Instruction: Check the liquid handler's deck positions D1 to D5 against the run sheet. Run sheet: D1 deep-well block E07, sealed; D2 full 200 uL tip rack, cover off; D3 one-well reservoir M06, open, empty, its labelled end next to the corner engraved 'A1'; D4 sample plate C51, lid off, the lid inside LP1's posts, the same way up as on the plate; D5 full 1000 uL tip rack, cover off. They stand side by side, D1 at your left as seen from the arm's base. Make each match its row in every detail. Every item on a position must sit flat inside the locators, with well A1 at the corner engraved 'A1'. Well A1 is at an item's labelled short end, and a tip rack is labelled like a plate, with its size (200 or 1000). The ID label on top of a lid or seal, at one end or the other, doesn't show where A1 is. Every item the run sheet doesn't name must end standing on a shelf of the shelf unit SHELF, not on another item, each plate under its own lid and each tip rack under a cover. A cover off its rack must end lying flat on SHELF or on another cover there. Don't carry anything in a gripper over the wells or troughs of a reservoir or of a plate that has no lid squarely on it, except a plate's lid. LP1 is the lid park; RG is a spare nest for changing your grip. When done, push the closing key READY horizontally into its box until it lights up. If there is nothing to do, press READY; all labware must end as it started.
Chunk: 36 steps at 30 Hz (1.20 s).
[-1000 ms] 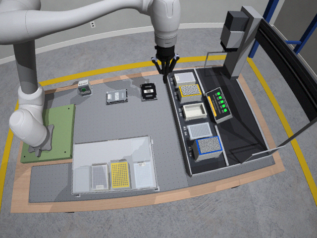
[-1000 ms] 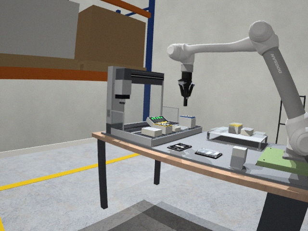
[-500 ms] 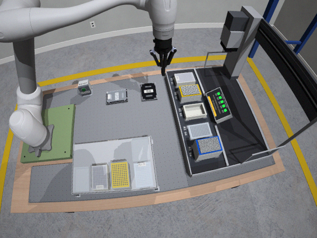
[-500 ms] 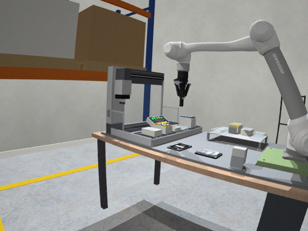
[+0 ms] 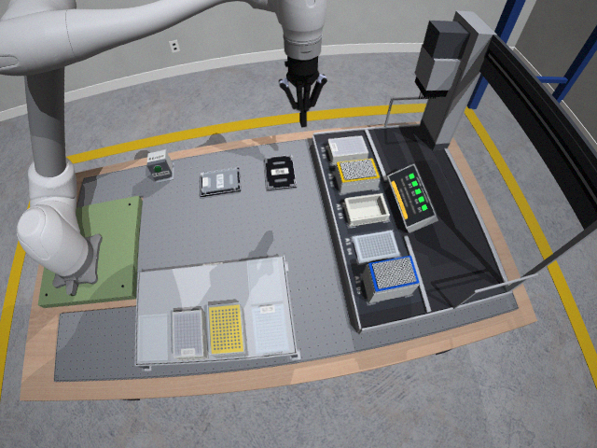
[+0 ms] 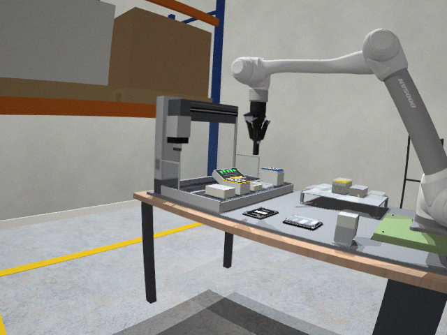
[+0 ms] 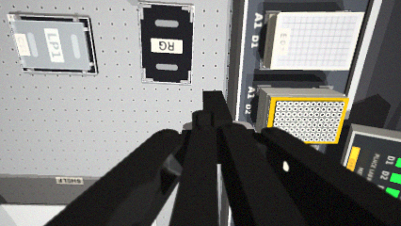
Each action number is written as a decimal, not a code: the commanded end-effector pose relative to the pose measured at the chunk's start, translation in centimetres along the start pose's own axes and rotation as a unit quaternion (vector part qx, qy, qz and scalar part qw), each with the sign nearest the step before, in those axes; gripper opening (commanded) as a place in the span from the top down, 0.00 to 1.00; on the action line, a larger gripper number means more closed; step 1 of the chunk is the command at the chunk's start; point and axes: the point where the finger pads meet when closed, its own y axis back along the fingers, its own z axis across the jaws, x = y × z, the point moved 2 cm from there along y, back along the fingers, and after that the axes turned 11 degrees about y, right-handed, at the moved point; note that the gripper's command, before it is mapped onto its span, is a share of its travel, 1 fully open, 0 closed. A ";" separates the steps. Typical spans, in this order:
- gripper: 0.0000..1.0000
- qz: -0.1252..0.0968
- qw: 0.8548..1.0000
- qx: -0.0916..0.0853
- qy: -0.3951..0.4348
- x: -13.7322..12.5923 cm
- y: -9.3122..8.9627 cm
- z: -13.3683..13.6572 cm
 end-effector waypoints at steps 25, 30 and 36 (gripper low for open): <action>0.90 0.000 1.000 -0.001 0.000 3.9 0.1 -8.3; 0.90 0.000 1.000 -0.001 0.000 4.3 0.1 -10.3; 0.90 0.000 1.000 -0.001 0.000 5.0 0.1 -13.2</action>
